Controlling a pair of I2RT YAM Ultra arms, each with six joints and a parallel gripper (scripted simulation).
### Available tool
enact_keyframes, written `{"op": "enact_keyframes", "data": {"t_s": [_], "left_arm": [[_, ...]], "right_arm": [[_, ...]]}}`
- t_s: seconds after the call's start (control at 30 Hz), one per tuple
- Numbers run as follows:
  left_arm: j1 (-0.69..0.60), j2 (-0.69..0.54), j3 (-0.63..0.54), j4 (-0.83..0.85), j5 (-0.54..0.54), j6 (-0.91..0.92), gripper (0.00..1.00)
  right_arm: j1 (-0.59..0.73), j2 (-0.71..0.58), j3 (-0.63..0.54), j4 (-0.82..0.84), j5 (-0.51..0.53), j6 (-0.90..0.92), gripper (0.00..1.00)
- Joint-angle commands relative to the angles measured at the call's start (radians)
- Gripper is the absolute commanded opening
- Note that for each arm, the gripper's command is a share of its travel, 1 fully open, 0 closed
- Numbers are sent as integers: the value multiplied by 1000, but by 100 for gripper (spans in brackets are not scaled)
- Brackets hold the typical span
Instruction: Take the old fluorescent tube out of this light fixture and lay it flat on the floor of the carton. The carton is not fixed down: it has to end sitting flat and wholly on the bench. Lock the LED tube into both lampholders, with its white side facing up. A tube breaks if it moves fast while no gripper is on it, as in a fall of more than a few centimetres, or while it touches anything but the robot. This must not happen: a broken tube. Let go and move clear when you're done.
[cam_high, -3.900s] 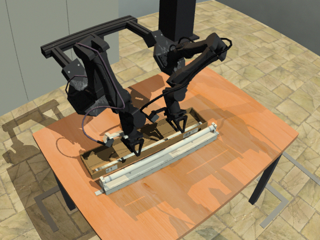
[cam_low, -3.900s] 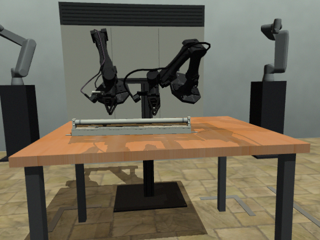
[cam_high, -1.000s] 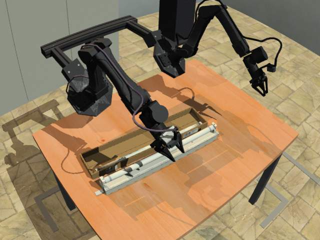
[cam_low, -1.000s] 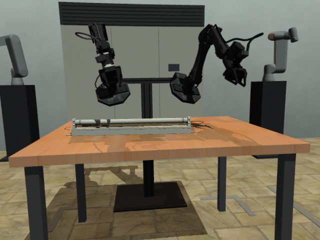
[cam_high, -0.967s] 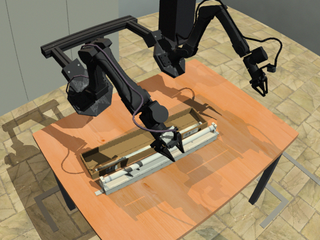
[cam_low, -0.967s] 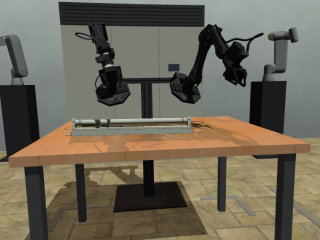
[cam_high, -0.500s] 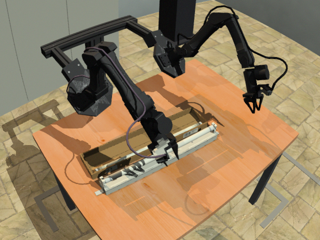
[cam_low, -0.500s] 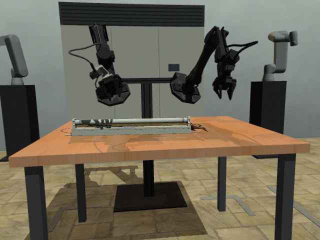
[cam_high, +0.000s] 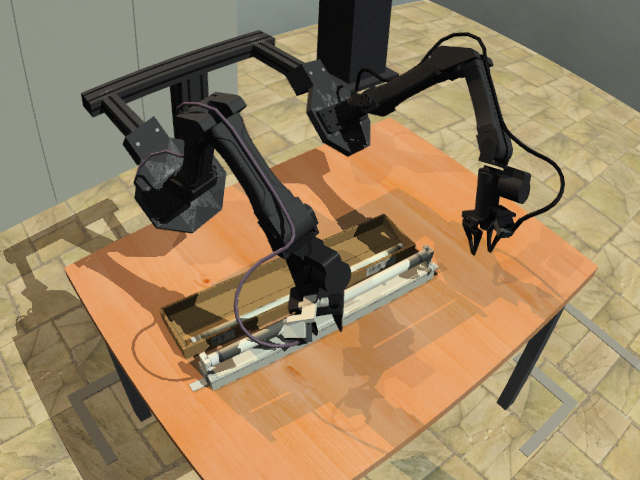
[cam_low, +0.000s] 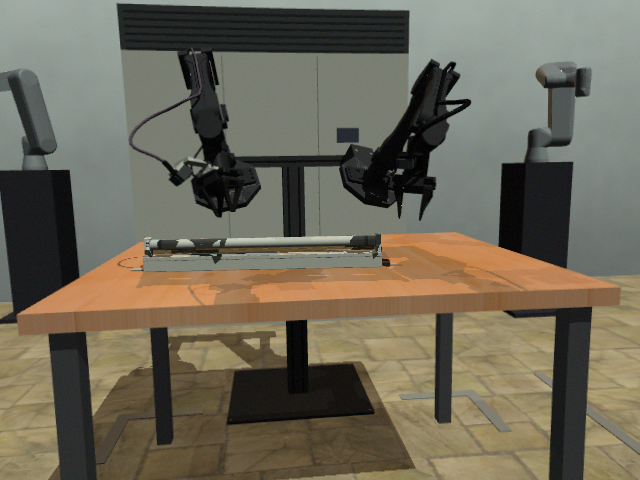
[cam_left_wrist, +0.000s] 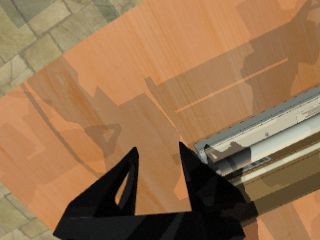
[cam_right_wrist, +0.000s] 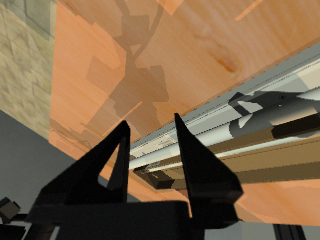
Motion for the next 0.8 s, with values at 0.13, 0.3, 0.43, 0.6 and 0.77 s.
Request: {"op": "enact_keyframes", "data": {"t_s": [0.13, 0.3, 0.43, 0.6, 0.77], "left_arm": [[-91, 116, 134, -165, -70, 68, 49], [-171, 205, 191, -264, -117, 168, 49], [-216, 269, 258, -321, -150, 195, 49], [-284, 350, 306, -405, -187, 274, 49], [-301, 396, 408, -485, -243, 292, 49]], "right_arm": [[-24, 61, 84, -145, -10, 159, 49], [-30, 92, 104, -242, 31, 314, 49], [-38, 121, 137, -293, 31, 384, 49], [-44, 149, 156, -371, 42, 512, 49], [-53, 178, 201, -434, 40, 607, 49]]}}
